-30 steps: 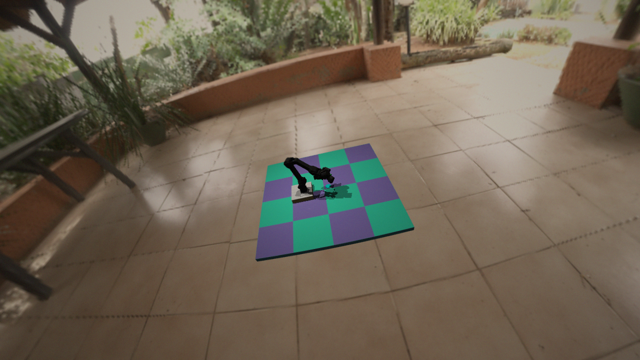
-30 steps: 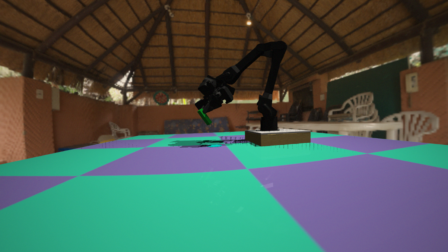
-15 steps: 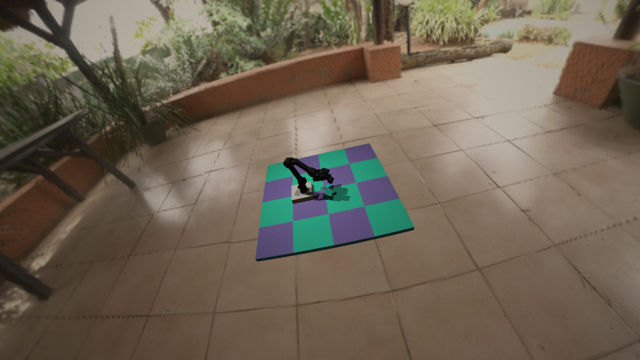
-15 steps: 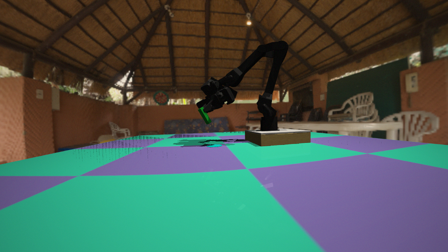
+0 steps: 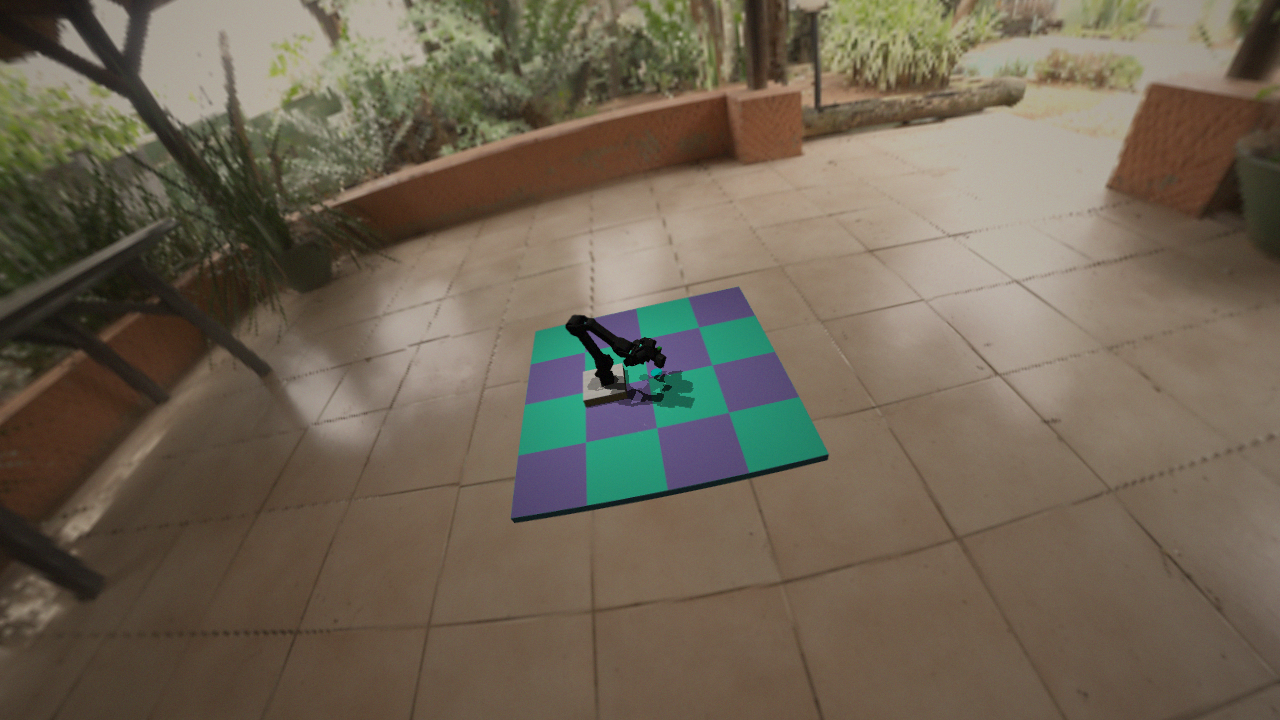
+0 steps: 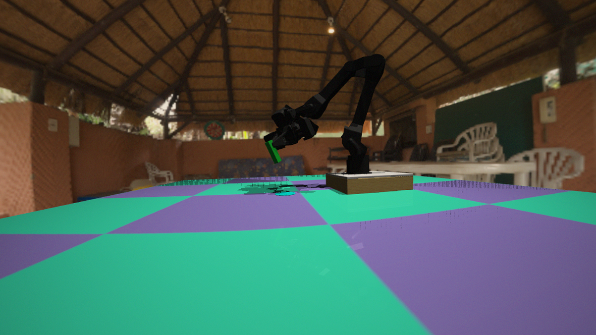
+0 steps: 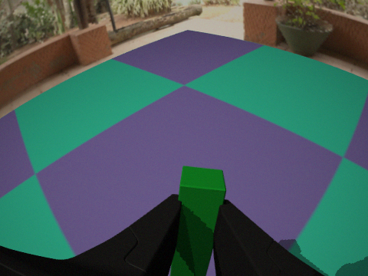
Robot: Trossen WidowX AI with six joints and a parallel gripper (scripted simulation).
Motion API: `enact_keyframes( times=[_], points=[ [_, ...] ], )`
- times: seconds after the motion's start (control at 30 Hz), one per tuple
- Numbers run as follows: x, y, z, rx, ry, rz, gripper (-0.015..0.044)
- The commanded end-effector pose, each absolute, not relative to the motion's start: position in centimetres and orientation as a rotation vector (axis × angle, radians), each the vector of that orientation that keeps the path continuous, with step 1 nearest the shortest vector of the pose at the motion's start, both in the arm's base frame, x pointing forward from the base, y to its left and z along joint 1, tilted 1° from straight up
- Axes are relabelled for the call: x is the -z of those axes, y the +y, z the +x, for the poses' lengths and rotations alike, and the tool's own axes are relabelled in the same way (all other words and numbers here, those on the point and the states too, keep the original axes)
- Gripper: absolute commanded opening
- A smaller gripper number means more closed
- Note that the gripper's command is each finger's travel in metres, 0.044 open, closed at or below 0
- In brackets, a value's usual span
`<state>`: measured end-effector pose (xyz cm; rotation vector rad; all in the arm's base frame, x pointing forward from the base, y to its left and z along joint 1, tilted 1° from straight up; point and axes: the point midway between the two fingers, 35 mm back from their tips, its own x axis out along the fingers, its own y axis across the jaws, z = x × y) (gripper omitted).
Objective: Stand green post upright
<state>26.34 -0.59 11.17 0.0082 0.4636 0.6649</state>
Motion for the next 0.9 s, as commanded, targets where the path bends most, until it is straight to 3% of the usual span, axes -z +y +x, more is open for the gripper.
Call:
enact_keyframes(
  times=[0.0, 0.87],
  points=[
    [-11.4, -0.6, 26.1, -0.672, 0.427, 0.002, 0.0023],
    [-12.0, -0.8, 24.5, -0.689, 0.253, -0.013, 0.0023]
  ],
)
